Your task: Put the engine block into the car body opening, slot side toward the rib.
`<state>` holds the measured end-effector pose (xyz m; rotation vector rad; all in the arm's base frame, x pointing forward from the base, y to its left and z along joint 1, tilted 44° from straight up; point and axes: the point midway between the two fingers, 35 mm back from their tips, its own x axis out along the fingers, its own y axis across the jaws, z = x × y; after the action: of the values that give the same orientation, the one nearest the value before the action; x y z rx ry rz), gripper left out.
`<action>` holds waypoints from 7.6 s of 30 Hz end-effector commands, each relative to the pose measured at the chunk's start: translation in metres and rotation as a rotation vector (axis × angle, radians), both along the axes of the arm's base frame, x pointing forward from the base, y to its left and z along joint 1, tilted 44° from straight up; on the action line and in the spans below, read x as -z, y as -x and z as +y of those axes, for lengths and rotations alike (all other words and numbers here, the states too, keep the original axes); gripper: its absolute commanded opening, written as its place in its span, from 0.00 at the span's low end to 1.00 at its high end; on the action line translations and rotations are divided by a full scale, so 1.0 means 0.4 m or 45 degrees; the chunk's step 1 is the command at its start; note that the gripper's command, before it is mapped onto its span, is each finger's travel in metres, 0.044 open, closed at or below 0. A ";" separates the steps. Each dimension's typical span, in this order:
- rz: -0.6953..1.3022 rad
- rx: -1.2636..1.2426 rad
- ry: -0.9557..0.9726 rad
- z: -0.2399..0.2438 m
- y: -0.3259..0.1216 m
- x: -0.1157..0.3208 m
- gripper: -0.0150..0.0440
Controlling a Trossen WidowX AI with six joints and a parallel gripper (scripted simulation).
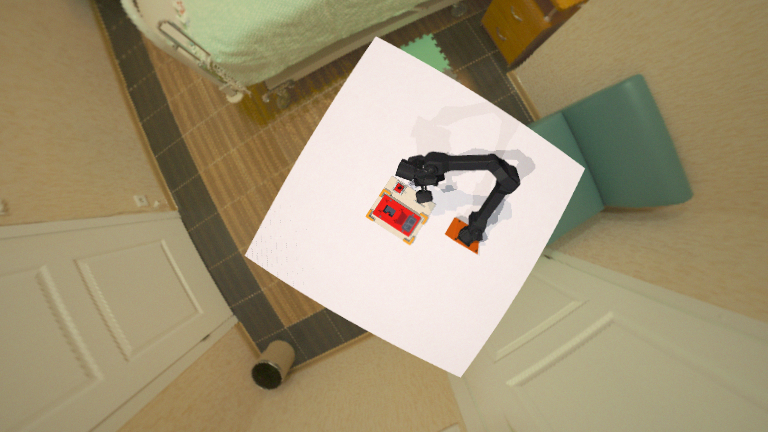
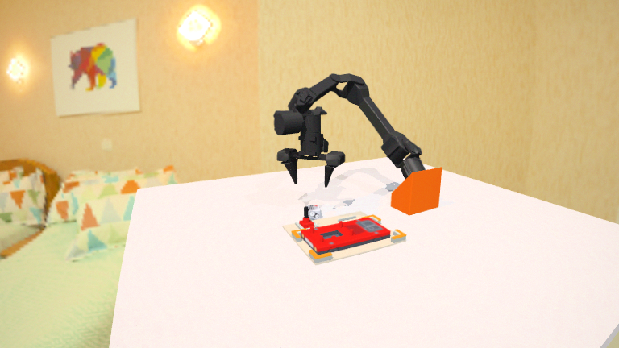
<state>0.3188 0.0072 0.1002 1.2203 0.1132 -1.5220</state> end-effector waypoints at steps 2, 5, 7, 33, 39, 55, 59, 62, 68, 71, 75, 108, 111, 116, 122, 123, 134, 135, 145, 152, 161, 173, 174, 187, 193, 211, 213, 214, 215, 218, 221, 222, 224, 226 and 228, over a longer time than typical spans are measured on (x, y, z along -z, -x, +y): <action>0.009 0.007 -0.002 -0.013 0.006 0.031 1.00; 0.008 0.007 0.000 -0.054 -0.002 0.073 1.00; 0.008 0.007 0.000 -0.054 -0.002 0.073 1.00; 0.007 0.007 0.002 -0.125 -0.018 0.148 1.00; 0.007 0.007 0.002 -0.126 -0.018 0.149 0.78; 0.007 0.007 0.002 -0.126 -0.018 0.149 0.36; 0.007 0.007 0.002 -0.126 -0.018 0.149 0.25; 0.007 0.007 0.002 -0.126 -0.018 0.149 0.25; 0.007 0.007 0.002 -0.126 -0.018 0.149 0.25; 0.007 0.007 0.002 -0.126 -0.018 0.149 0.25; 0.007 0.007 0.002 -0.126 -0.018 0.149 0.25; 0.007 0.007 0.002 -0.126 -0.018 0.149 0.25; 0.007 0.007 0.002 -0.126 -0.018 0.149 0.25; 0.007 0.007 0.002 -0.126 -0.018 0.149 0.25; 0.007 0.007 0.002 -0.126 -0.018 0.149 0.25; 0.007 0.007 0.002 -0.126 -0.018 0.149 0.25; 0.007 0.007 0.002 -0.126 -0.018 0.149 0.25; 0.007 0.007 0.002 -0.126 -0.018 0.149 0.25; 0.008 0.006 -0.002 -0.105 -0.017 0.132 0.25; 0.009 0.004 -0.009 -0.064 -0.014 0.096 0.25; 0.010 0.000 -0.014 -0.013 -0.002 0.047 0.25; 0.011 0.003 -0.012 0.047 0.024 -0.022 0.25; 0.011 0.003 -0.011 0.052 0.026 -0.028 0.25; 0.081 -0.068 0.006 0.094 0.041 -0.057 0.25; 0.250 -0.254 0.037 0.115 0.025 -0.020 0.25; 0.778 -0.831 0.164 0.172 -0.010 0.086 0.25; 0.836 -0.895 0.178 0.178 -0.012 0.098 0.25; 0.866 -0.927 0.185 0.181 -0.014 0.104 0.25; 0.895 -0.959 0.192 0.184 -0.015 0.111 0.25; 0.983 -1.056 0.214 0.193 -0.019 0.130 0.25; 1.071 -1.152 0.235 0.202 -0.022 0.149 0.25; 1.100 -1.184 0.242 0.205 -0.023 0.155 0.25; 1.159 -1.248 0.257 0.210 -0.025 0.168 0.25; 1.218 -1.312 0.271 0.216 -0.026 0.181 0.25; 1.276 -1.376 0.285 0.222 -0.028 0.195 0.25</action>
<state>0.3277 0.0906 0.0293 0.0858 0.9954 -1.0147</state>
